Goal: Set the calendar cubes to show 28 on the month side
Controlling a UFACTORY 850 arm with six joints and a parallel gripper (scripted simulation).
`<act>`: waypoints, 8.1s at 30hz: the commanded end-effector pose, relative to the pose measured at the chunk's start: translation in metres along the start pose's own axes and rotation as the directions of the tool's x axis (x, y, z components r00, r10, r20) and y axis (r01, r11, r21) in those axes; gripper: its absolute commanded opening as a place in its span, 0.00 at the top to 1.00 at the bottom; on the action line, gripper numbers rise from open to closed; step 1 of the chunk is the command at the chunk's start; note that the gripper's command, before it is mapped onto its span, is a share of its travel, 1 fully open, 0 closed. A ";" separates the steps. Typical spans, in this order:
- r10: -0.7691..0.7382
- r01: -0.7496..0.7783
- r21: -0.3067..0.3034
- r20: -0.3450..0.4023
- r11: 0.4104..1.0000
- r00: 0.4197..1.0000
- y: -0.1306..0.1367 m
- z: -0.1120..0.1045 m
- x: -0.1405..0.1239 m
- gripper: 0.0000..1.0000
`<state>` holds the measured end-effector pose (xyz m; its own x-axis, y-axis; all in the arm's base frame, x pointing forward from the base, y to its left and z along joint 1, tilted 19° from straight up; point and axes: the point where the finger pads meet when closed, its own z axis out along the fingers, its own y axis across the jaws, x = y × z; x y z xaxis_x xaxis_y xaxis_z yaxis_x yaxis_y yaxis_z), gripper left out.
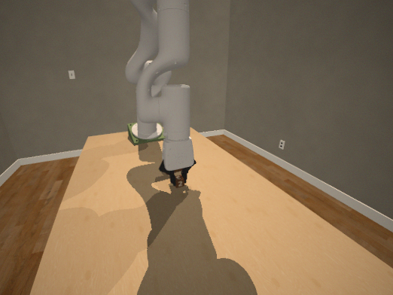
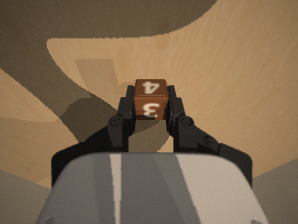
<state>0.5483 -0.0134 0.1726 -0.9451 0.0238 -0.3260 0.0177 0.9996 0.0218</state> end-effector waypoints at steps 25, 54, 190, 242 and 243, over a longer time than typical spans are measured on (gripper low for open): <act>0.000 0.000 0.000 0.002 1.000 1.000 0.000 -0.001 -0.001 0.71; 0.000 0.000 0.000 0.002 1.000 1.000 0.000 -0.001 -0.001 0.71; 0.901 -0.901 -0.002 0.000 0.434 0.434 0.001 -0.093 -0.021 0.00; 0.682 -0.682 -0.001 -0.001 -0.731 -0.731 0.001 -0.096 -0.044 0.00; 0.666 -0.666 -0.001 -0.001 -0.746 -0.746 0.001 -0.096 -0.044 0.00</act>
<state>0.5560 -0.0147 0.2761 0.6102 0.7479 0.2613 0.7161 -0.6618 0.2219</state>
